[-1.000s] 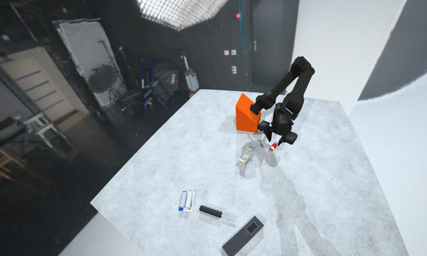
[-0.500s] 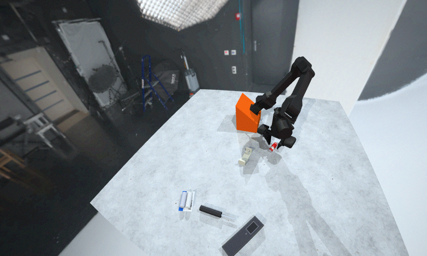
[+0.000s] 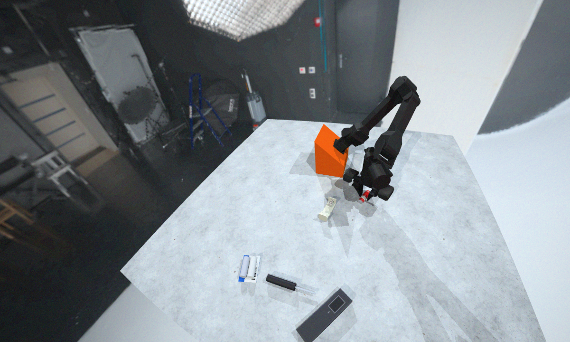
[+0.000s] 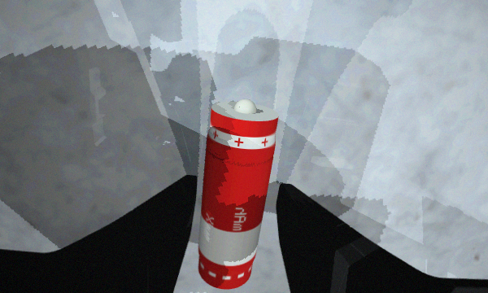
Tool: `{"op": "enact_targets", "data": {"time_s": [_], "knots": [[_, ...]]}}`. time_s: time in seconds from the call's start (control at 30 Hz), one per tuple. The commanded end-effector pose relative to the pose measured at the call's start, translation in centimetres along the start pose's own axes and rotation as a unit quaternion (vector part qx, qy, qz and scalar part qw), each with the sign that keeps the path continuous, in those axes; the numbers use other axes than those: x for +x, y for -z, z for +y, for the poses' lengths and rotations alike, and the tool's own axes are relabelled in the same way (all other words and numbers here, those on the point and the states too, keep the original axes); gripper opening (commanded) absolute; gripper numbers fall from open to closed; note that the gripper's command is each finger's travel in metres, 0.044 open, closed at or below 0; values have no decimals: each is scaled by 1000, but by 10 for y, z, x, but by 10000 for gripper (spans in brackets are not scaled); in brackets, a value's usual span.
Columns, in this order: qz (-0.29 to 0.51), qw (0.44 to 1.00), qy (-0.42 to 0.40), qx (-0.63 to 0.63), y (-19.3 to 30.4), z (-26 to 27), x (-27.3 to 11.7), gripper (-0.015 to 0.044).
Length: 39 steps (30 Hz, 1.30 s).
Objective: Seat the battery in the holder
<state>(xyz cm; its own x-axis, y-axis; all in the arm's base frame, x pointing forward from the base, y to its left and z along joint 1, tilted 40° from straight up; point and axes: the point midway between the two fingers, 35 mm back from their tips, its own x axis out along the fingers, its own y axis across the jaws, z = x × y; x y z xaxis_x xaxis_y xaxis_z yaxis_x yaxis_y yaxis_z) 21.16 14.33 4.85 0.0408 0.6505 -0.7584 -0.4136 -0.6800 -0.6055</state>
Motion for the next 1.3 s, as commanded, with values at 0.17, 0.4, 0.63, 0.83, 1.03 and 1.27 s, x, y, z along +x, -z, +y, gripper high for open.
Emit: {"op": "enact_targets", "data": {"time_s": [0.17,0.4,0.63,0.83,1.03,1.27], "knots": [[0,1000,-3,2,0,1,1,72],[1,1000,-4,2,1,1,-9,68],[1,1000,-4,2,0,1,-49,68],[5,997,-5,80,10,4,-51,68],[9,966,-7,258,29,8,-55,68],[12,891,-7,455,51,16,-59,68]]}}
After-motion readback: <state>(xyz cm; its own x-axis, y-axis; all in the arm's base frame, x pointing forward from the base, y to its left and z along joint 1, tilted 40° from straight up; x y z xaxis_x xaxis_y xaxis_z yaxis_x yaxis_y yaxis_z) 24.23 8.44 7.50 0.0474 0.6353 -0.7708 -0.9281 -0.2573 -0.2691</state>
